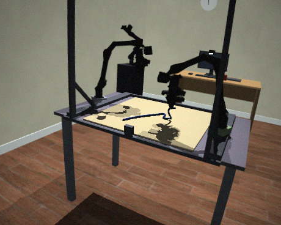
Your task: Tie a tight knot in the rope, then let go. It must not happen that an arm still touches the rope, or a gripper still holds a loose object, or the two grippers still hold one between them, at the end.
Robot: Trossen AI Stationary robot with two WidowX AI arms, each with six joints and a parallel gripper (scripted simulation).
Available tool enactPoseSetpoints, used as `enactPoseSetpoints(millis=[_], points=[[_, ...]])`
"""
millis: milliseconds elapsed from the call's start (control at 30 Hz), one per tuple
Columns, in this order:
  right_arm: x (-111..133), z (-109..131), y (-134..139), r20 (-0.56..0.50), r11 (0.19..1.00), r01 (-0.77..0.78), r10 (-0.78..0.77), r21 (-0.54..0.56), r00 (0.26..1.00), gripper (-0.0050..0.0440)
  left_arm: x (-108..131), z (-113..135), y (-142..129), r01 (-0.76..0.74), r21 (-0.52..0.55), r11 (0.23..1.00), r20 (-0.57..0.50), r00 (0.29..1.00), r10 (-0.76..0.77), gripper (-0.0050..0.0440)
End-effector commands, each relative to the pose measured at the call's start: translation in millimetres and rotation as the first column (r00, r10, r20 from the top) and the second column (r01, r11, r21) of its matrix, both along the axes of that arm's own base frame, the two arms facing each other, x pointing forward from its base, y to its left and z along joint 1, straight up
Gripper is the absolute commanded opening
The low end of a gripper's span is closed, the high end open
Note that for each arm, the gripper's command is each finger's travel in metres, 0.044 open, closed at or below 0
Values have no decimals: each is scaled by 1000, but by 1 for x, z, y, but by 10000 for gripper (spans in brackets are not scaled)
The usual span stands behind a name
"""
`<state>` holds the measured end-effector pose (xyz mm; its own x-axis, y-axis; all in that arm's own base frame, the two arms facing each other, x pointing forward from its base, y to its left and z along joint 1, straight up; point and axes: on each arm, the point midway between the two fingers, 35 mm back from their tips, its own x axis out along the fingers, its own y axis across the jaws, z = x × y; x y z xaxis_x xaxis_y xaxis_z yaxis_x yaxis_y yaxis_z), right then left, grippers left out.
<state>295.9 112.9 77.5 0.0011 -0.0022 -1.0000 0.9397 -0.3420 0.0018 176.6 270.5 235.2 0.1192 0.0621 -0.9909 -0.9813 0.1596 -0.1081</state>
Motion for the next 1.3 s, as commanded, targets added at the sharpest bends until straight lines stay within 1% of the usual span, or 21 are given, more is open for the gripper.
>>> enactPoseSetpoints(millis=[0, 233, 333, 467, 600, 833, 1033, 1267], points=[[7, 7, 14, 21, 1000, 1, -1, 11, 1000, 45, 0, 7, -1, -3, 17, 1000, 15, 1000, 3, 100], [9, 7, 23, 21, 1000, 1, -1, 12, 1000, 45, 0, 7, -1, -3, 17, 1000, 15, 1000, 3, 100], [11, 7, 34, 21, 1000, 1, -1, 13, 1000, 45, 0, 7, -1, -3, 17, 1000, 15, 1000, 3, 100], [13, 7, 40, 21, 1000, 1, -1, 13, 1000, 45, 0, 7, -1, -3, 17, 1000, 15, 1000, 3, 100], [16, 8, 53, 21, 1000, 1, -1, 14, 1000, 45, 0, 7, -1, -3, 17, 1000, 15, 1000, 3, 100], [16, 7, 54, 21, 1000, 1, -1, 14, 1000, 45, 0, 7, -1, -3, 17, 1000, 15, 1000, 3, 100], [37, -5, 46, 23, 1000, 1, -1, 14, 1000, 45, 0, 7, -1, -3, 17, 1000, 15, 1000, 3, 100], [44, -10, 43, 23, 1000, 1, -1, 13, 1000, 45, 0, 7, -1, -3, 17, 1000, 15, 1000, 3, 100]])
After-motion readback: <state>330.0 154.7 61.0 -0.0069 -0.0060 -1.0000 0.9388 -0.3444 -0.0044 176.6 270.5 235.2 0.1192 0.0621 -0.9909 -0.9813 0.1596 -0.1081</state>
